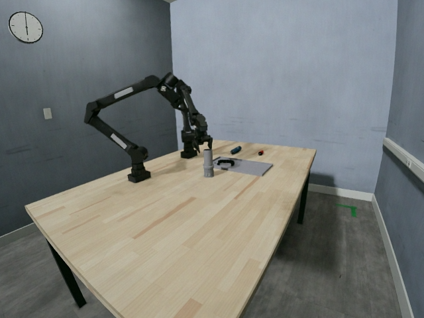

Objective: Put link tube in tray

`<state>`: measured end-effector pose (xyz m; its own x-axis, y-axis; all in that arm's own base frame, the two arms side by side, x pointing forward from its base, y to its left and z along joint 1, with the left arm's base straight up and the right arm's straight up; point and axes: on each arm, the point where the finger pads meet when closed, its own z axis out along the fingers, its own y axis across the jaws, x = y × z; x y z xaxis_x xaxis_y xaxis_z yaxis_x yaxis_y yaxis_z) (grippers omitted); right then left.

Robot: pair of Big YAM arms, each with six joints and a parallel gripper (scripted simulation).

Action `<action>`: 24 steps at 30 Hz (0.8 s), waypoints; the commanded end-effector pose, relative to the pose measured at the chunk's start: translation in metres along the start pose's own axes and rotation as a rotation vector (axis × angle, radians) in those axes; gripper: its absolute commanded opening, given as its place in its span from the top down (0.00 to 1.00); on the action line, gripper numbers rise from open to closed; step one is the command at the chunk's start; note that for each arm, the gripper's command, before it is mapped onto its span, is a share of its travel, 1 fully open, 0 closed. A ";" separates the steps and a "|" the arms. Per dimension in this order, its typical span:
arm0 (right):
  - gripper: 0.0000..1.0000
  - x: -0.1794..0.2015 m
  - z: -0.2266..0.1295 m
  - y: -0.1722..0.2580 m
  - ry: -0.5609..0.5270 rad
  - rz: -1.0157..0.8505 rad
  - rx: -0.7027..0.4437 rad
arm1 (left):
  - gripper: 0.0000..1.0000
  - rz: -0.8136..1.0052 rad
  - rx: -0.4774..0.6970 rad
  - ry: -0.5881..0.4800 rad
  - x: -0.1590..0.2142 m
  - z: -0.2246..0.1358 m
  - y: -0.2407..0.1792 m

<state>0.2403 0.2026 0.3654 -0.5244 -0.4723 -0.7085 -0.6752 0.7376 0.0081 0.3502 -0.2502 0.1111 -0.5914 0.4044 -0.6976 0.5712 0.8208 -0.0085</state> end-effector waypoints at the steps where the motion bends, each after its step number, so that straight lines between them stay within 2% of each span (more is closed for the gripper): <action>1: 0.00 0.003 -0.023 0.018 -0.083 -0.007 -0.010 | 0.24 0.016 0.004 -0.036 -0.016 -0.003 -0.001; 8: 0.00 0.011 -0.032 0.024 -0.106 -0.033 -0.022 | 0.24 0.016 0.004 -0.036 -0.016 -0.003 -0.001; 10: 0.00 -0.001 -0.037 0.024 -0.121 -0.033 -0.022 | 0.24 0.019 0.003 -0.047 -0.025 -0.001 0.001; 16: 0.00 -0.001 -0.037 0.022 -0.121 -0.027 -0.015 | 0.24 0.024 0.004 -0.058 -0.032 0.035 0.000; 18: 0.00 -0.001 -0.037 0.022 -0.121 -0.027 -0.015 | 0.24 0.024 0.004 -0.058 -0.032 0.035 0.000; 24: 0.00 -0.001 -0.037 0.022 -0.121 -0.027 -0.016 | 0.24 0.024 0.004 -0.046 -0.043 0.065 0.000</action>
<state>0.2020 0.1971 0.3744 -0.4566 -0.4612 -0.7608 -0.7042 0.7100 -0.0077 0.3658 -0.2614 0.0741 -0.5997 0.4233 -0.6791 0.5775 0.8164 -0.0011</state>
